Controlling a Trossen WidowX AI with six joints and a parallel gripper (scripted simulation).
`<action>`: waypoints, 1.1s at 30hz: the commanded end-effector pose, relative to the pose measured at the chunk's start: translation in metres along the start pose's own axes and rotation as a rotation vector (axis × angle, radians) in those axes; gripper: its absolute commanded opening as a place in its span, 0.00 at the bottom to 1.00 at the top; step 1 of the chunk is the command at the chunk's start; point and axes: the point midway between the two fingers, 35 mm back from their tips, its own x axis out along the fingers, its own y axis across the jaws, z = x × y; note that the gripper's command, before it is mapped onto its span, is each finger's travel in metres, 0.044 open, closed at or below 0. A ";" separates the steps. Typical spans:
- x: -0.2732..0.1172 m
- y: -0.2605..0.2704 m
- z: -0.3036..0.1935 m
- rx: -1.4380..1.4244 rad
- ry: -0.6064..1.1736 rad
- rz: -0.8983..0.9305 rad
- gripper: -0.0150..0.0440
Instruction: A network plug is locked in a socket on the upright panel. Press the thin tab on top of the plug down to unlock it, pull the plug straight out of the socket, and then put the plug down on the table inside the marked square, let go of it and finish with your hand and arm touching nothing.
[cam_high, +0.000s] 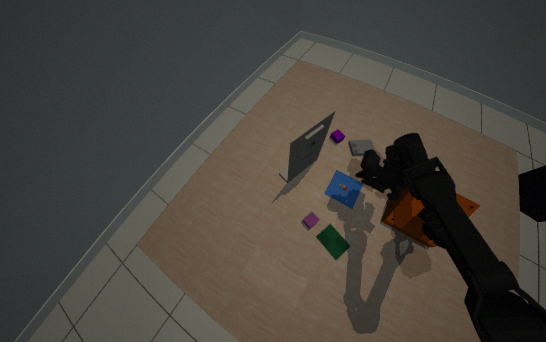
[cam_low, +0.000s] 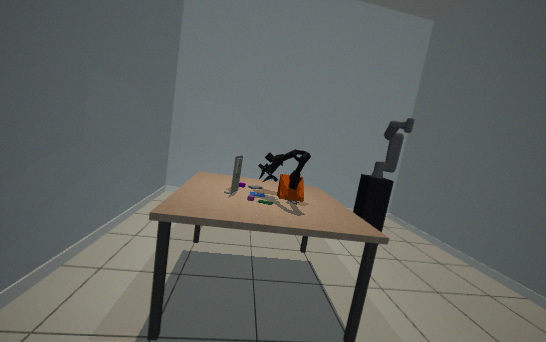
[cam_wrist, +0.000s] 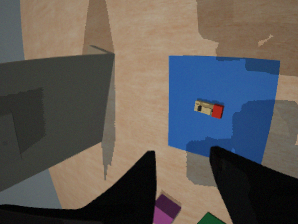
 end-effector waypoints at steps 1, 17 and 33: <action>-0.005 0.004 -0.002 -0.009 0.003 0.006 0.52; -0.024 0.019 0.001 -0.001 -0.004 0.001 0.52; -0.061 0.045 0.002 -0.004 -0.006 0.002 0.52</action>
